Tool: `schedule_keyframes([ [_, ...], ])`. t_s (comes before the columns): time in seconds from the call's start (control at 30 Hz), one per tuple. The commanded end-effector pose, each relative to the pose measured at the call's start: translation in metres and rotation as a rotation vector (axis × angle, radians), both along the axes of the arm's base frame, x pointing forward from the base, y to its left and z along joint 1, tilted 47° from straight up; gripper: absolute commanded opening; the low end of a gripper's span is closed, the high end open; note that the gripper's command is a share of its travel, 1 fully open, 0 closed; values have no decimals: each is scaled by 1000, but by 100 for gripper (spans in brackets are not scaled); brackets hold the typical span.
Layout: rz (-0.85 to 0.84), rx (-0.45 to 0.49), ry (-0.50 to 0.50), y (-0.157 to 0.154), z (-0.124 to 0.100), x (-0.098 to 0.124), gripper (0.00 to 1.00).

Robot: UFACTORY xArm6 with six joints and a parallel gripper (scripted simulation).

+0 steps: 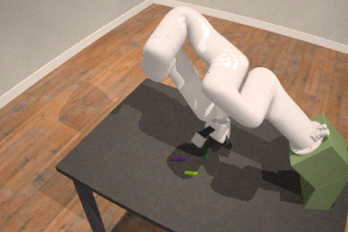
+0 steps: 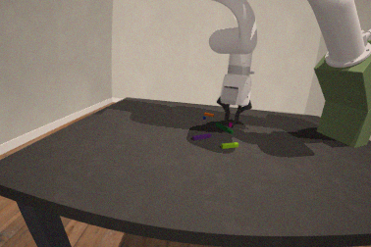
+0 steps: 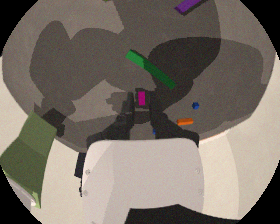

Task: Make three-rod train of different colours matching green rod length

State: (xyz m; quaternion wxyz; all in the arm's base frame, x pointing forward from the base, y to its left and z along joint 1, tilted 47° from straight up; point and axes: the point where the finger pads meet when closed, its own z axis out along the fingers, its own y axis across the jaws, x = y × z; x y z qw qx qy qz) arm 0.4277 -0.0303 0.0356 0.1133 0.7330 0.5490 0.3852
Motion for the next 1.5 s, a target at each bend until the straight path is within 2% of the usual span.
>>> schedule_keyframes([
  [0.0, -1, 0, 0, 0, 0, 0, 24],
  [1.47, -1, 0, 0, 3, -9, 10, 24],
])
